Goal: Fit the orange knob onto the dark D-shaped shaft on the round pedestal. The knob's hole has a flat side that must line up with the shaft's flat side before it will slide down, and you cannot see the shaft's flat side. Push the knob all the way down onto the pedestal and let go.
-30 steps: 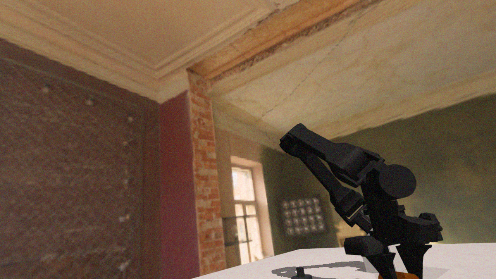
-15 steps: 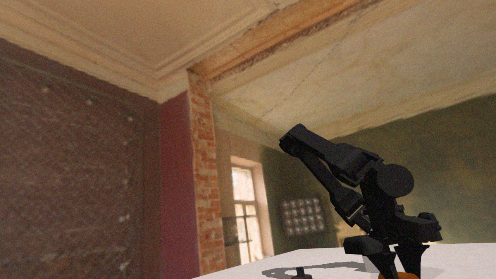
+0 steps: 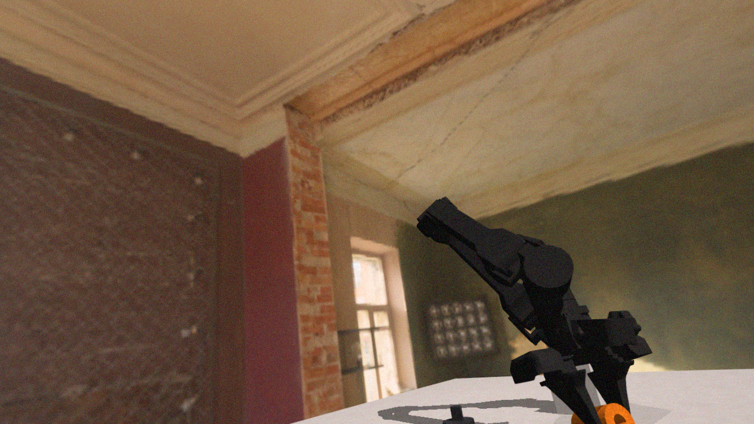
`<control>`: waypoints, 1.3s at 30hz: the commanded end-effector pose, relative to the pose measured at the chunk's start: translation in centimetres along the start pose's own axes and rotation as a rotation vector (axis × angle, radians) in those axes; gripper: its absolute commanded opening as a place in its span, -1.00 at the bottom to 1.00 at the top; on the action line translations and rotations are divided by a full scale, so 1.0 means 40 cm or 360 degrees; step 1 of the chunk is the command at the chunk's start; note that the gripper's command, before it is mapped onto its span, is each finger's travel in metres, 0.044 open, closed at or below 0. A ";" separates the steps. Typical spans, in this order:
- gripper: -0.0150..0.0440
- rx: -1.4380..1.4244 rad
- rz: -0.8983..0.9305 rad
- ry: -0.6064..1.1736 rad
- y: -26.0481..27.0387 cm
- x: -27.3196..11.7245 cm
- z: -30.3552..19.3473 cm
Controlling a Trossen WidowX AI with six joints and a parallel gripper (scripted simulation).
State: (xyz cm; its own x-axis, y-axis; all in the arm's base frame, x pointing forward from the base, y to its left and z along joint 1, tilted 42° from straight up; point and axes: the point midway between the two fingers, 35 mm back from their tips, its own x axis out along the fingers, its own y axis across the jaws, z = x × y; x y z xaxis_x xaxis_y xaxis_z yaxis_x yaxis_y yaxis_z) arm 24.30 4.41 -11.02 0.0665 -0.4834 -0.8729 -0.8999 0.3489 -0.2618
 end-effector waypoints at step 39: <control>0.12 -0.0002 0.0010 -0.0961 0.001 -0.042 -0.091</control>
State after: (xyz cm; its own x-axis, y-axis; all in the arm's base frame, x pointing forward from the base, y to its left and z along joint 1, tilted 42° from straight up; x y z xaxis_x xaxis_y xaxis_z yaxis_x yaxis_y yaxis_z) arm 22.77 2.53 -8.28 0.2783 0.0220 -0.9602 -0.9020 0.3495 -0.2534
